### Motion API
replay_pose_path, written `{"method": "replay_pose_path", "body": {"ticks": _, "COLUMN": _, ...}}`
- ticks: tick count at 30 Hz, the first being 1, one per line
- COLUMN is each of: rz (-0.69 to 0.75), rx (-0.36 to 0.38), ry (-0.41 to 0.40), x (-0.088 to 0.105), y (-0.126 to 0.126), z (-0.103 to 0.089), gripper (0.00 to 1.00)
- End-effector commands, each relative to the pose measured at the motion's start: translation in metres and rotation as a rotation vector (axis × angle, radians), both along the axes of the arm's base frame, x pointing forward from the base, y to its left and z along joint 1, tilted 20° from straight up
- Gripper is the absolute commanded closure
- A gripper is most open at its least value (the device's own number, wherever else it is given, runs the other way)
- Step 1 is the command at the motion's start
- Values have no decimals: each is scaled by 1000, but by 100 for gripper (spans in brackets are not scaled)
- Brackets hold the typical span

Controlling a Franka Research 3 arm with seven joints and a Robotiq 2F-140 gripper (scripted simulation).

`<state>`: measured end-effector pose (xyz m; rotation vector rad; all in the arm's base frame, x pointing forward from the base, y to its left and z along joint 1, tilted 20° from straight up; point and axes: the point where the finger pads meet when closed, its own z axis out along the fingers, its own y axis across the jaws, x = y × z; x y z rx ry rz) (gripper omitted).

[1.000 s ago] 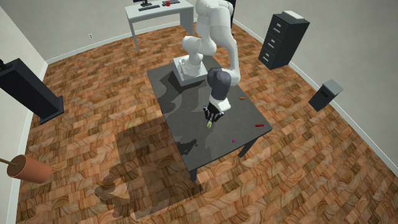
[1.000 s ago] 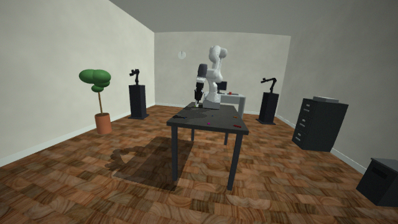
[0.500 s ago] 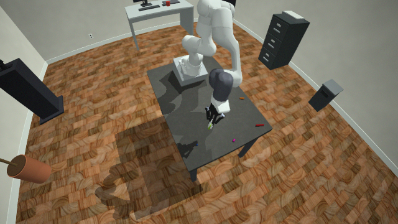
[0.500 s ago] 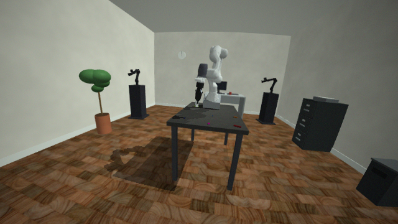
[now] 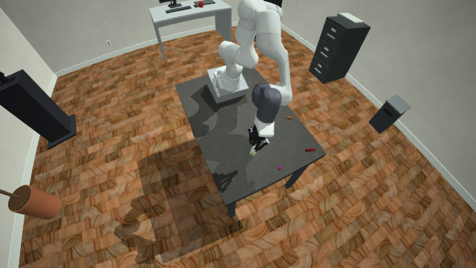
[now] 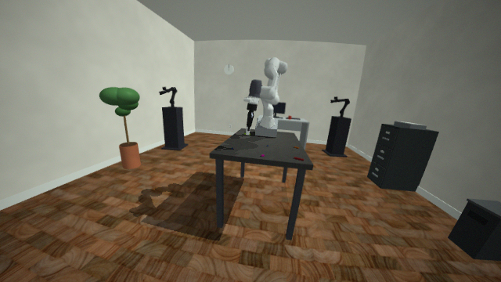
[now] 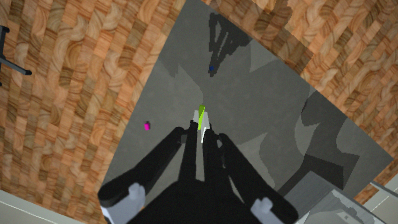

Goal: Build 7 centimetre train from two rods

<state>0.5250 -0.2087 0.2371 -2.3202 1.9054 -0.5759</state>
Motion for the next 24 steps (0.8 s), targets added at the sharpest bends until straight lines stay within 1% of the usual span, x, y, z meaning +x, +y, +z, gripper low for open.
{"method": "replay_pose_path", "body": {"ticks": 1, "rz": -160, "rx": 49, "ry": -12, "x": 2, "y": 1, "z": 0, "gripper": 88}}
{"method": "replay_pose_path", "body": {"ticks": 6, "rz": -231, "rx": 74, "ry": -25, "x": 6, "y": 2, "z": 1, "gripper": 88}}
{"method": "replay_pose_path", "body": {"ticks": 8, "rz": -231, "rx": 74, "ry": -25, "x": 6, "y": 2, "z": 1, "gripper": 88}}
{"method": "replay_pose_path", "body": {"ticks": 9, "rz": -270, "rx": 88, "ry": -33, "x": 8, "y": 3, "z": 2, "gripper": 88}}
{"method": "replay_pose_path", "body": {"ticks": 24, "rz": -470, "rx": 159, "ry": -71, "x": 20, "y": 6, "z": 6, "gripper": 88}}
